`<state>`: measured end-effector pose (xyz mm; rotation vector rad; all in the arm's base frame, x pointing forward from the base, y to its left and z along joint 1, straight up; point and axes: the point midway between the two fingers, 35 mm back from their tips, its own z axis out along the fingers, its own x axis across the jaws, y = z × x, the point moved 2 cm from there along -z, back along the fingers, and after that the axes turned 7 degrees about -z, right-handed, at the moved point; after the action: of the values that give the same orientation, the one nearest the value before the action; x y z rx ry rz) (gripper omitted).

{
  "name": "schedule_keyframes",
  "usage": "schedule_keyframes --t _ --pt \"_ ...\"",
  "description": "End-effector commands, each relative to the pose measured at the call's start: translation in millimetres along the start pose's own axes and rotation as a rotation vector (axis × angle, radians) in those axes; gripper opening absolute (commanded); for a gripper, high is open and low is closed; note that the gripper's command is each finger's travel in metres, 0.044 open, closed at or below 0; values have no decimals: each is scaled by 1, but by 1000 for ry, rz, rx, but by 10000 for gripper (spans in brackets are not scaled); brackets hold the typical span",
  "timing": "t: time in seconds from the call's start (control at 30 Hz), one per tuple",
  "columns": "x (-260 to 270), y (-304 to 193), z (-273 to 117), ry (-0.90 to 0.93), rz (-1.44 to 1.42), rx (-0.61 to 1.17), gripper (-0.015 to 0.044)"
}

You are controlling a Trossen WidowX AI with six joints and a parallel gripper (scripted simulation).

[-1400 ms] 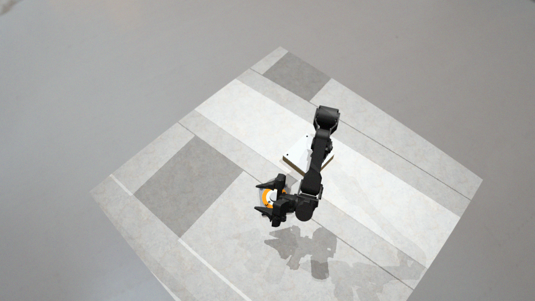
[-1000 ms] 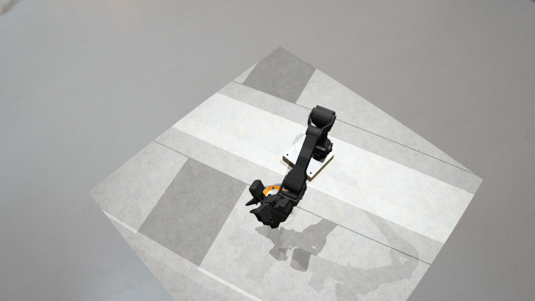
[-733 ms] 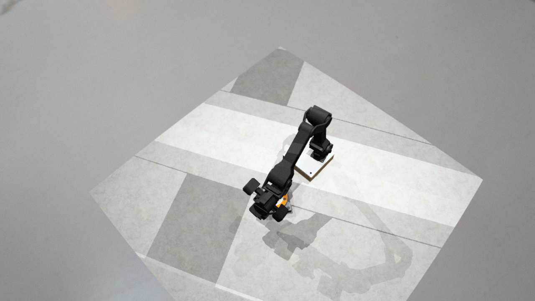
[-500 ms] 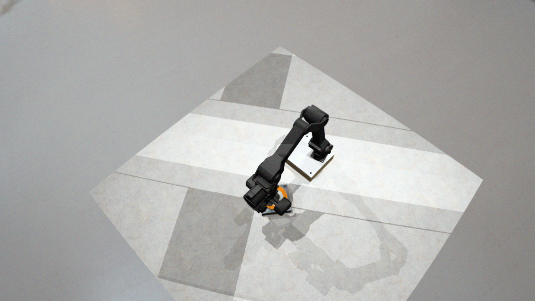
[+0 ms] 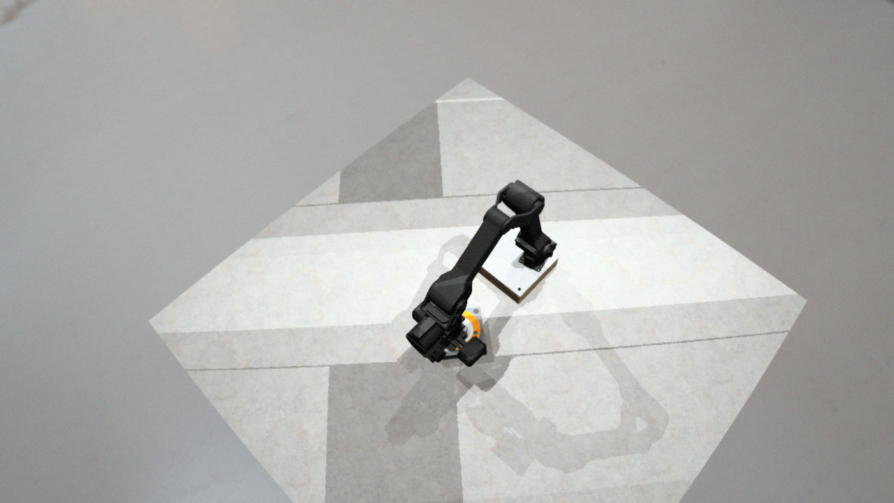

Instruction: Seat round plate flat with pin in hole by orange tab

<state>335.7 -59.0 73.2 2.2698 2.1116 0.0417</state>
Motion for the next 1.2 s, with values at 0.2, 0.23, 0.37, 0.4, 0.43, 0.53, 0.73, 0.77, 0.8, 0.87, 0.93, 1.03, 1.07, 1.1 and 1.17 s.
schedule_keyframes --t 0.2,0.23,0.37,0.4,0.43,0.53,0.73,0.77,0.8,0.87,0.93,1.03,1.07,1.1,1.17 --pt "-4 -3 11 4 4 11 0" --pt "-6 -3 11 4 4 11 0" --pt "-14 -1 11 3 4 10 0" --pt "-15 -1 11 3 4 10 0" --pt "-17 -1 11 3 4 10 0" --pt "-18 -2 12 3 4 11 0" --pt "-18 -2 12 3 4 11 0" --pt "-18 -2 12 3 4 11 0" --pt "-18 -2 12 3 4 11 0" --pt "-18 -2 12 3 4 11 0" --pt "-19 -2 12 3 4 11 0" --pt "-19 -2 12 3 4 11 0" --pt "-19 -2 12 3 4 11 0" --pt "-19 -2 12 3 4 11 0" --pt "-19 -2 12 3 4 11 0"
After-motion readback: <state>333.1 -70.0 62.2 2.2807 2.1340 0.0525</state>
